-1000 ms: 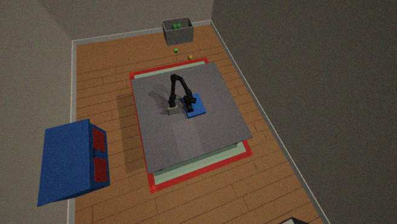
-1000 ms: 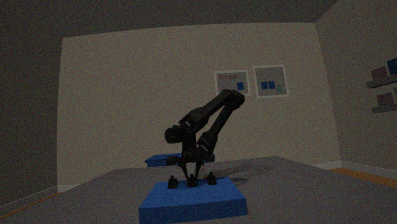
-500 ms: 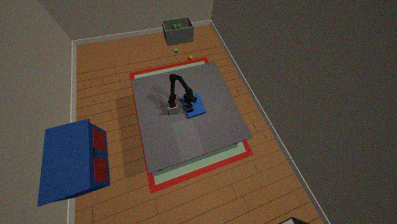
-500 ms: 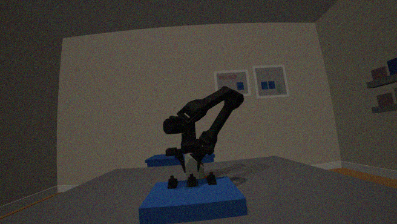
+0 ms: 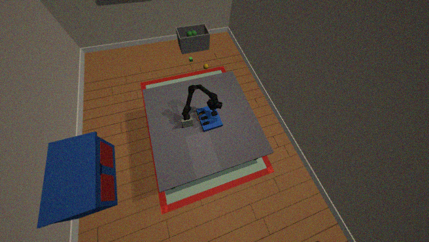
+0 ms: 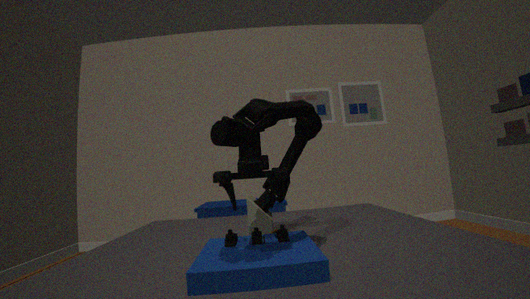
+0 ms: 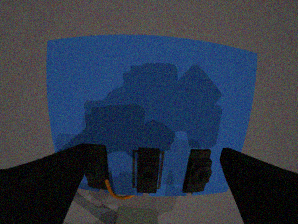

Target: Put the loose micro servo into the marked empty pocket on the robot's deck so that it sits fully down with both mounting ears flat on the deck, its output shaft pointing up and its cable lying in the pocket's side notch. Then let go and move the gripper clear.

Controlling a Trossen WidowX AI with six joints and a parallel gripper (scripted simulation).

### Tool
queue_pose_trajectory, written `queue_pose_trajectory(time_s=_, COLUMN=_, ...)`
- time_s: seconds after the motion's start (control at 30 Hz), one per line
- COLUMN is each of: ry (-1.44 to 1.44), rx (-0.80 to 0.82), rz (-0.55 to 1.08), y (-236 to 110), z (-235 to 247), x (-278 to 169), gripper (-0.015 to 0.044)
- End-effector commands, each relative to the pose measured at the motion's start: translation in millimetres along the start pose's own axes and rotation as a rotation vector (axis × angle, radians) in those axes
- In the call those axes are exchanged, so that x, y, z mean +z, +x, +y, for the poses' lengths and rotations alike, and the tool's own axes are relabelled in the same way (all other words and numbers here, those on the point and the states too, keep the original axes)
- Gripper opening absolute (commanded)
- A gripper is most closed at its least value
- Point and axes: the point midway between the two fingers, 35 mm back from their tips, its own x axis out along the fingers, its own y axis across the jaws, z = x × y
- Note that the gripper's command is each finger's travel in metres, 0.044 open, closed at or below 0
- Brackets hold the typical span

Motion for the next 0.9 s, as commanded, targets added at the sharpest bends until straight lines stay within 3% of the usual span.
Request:
queue_pose_trajectory(time_s=0.0, ry=0.012, rx=0.008, rz=0.006, y=-10, z=1, x=3, gripper=0.0440)
queue_pose_trajectory(time_s=0.17, ry=0.000, rx=0.002, rz=0.001, y=-48, z=1, x=-6, gripper=0.0440)
queue_pose_trajectory(time_s=0.87, ry=0.000, rx=0.002, rz=0.001, y=-48, z=1, x=-6, gripper=0.0440)
